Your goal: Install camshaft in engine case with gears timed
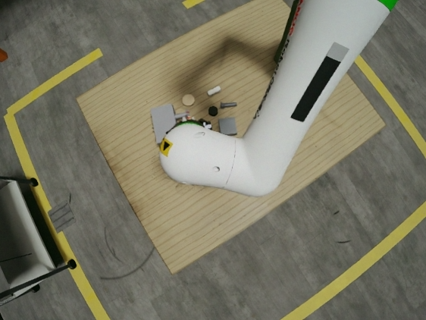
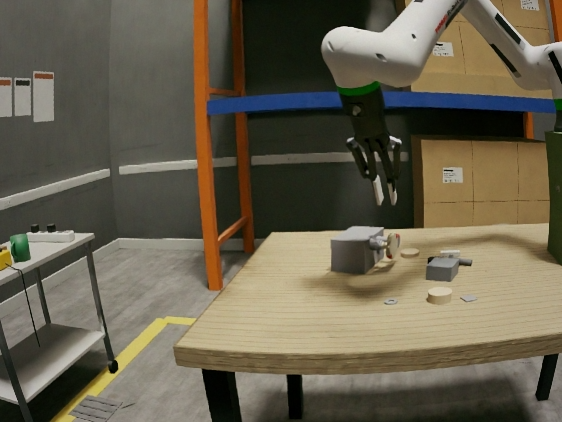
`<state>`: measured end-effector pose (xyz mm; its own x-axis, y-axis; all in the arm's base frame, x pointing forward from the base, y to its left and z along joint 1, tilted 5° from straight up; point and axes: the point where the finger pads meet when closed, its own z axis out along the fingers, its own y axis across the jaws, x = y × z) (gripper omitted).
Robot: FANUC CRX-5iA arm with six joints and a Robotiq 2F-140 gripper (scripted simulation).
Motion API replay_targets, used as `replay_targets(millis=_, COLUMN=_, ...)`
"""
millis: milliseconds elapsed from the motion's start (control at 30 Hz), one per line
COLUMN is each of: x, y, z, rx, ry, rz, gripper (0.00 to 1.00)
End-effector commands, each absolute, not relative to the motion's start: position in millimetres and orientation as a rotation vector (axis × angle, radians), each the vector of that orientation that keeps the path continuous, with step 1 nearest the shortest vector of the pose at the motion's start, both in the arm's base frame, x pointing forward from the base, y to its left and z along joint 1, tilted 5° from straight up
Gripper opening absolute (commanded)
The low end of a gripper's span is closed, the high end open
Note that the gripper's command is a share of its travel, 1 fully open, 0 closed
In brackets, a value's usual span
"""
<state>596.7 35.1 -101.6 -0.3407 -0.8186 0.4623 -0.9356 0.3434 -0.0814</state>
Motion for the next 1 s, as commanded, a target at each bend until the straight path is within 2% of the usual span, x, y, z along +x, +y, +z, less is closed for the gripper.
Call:
replay_targets(millis=0, x=597.3, y=35.4, z=-99.8, rx=1.554, ry=-2.274, rz=0.481, gripper=0.27)
replay_targets(millis=967, x=597.0, y=35.4, z=-96.5, rx=1.554, ry=-2.274, rz=0.481, gripper=0.27)
